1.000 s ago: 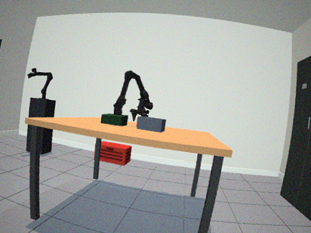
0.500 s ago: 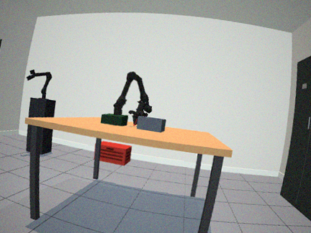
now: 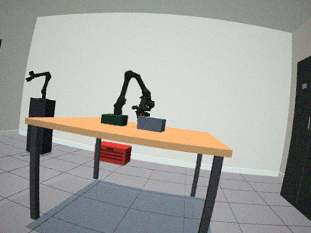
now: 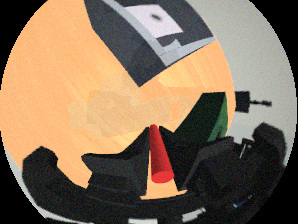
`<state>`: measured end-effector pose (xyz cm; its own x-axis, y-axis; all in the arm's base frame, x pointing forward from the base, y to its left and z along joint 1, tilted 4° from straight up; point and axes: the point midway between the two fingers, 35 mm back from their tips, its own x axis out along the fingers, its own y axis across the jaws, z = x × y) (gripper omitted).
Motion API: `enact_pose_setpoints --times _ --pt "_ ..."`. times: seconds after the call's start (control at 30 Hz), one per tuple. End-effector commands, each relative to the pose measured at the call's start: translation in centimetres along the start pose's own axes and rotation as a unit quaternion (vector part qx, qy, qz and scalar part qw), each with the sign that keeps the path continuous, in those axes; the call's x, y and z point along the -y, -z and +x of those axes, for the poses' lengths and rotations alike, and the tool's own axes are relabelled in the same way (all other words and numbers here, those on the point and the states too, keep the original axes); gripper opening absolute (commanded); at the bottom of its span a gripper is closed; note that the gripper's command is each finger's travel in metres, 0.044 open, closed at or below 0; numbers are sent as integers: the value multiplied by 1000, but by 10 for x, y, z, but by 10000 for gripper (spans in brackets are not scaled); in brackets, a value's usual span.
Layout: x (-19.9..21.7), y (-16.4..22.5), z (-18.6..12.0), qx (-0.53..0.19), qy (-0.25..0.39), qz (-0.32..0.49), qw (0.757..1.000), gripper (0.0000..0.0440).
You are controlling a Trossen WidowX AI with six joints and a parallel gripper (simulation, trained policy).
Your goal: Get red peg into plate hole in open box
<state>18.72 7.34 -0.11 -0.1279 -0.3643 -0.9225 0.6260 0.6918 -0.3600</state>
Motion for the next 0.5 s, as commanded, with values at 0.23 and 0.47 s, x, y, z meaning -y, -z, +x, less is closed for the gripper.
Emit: enact_pose_setpoints --times 0.23,0.47 --pt "6 -34 -38 31 -13 19 999 0" --pt "12 -62 -59 46 -20 55 997 0"
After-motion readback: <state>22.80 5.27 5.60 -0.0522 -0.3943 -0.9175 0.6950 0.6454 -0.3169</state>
